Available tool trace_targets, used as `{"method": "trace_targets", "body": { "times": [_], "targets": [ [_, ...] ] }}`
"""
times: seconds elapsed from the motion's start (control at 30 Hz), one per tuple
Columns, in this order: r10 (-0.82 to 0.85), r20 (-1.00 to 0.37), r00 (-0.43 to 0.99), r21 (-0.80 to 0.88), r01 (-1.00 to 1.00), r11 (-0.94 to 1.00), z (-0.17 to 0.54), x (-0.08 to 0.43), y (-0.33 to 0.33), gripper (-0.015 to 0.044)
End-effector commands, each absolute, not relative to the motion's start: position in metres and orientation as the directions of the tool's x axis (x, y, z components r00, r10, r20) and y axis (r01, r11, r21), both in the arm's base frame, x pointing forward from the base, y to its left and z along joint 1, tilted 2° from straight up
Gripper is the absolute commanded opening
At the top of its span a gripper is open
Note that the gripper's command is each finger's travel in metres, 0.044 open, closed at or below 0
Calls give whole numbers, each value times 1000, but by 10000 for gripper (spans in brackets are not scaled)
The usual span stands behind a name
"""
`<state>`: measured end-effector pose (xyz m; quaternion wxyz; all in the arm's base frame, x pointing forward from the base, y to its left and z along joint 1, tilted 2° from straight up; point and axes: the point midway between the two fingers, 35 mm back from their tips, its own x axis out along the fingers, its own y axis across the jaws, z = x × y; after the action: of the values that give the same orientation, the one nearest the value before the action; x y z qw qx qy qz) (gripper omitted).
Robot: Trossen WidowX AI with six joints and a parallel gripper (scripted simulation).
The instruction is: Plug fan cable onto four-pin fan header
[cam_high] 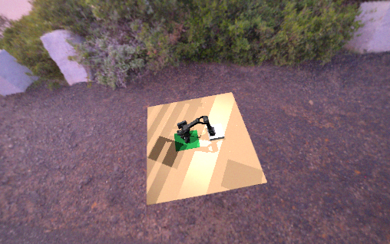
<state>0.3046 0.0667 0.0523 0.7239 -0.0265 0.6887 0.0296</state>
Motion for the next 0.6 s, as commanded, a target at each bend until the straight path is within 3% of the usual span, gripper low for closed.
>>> {"method": "trace_targets", "body": {
  "times": [0.0,0.57],
  "targets": [
    [8,-999,52,11,44,999,54,313,59,0],
    [5,-998,55,36,591,806,54,344,14,0]
  ]
}}
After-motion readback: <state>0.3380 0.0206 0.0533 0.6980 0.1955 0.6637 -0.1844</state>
